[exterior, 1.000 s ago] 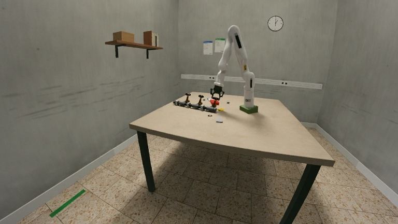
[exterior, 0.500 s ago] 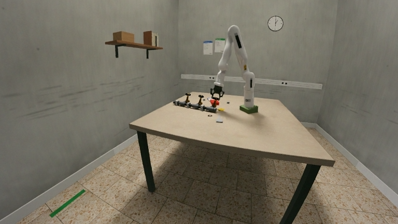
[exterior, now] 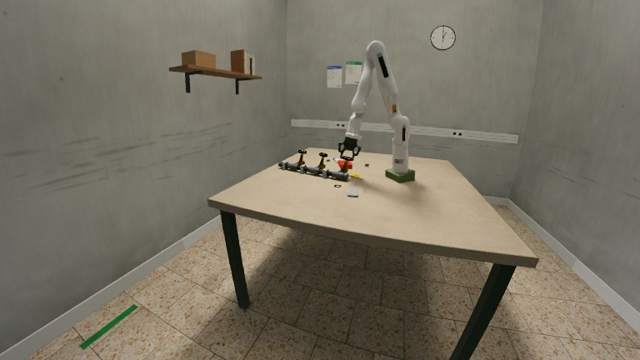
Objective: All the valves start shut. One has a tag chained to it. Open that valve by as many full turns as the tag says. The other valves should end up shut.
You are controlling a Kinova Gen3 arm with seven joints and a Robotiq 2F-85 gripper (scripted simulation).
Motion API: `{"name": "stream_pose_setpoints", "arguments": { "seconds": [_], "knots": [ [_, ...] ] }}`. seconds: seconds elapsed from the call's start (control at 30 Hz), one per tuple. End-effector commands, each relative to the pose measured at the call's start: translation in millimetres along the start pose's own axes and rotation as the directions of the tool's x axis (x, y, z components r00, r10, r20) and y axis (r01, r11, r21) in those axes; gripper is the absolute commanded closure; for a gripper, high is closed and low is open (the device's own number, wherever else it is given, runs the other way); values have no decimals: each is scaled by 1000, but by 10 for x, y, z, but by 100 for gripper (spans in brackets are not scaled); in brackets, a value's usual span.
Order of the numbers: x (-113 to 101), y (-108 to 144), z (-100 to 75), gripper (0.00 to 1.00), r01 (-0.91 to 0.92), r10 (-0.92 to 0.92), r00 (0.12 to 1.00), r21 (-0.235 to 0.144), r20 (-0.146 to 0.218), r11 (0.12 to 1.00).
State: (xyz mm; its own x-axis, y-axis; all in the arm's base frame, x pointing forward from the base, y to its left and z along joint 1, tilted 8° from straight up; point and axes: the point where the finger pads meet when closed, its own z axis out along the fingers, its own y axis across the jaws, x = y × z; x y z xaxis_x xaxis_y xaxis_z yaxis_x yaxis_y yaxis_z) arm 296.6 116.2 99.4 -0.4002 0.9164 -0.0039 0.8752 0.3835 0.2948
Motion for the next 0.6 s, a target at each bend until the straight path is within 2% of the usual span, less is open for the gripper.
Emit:
{"name": "stream_pose_setpoints", "arguments": {
  "seconds": [0.0,0.27,0.47,0.53,0.57],
  "knots": [
    [0,3,-1,36,29,-29,1000,-1,-1,1000],
    [0,3,-1,36,310,-310,951,-1,-1,951],
    [0,3,-1,36,578,-578,816,-1,0,816],
    [0,3,-1,36,578,-578,816,-1,0,816],
    [0,3,-1,36,622,-622,783,-1,0,783]
  ]
}}
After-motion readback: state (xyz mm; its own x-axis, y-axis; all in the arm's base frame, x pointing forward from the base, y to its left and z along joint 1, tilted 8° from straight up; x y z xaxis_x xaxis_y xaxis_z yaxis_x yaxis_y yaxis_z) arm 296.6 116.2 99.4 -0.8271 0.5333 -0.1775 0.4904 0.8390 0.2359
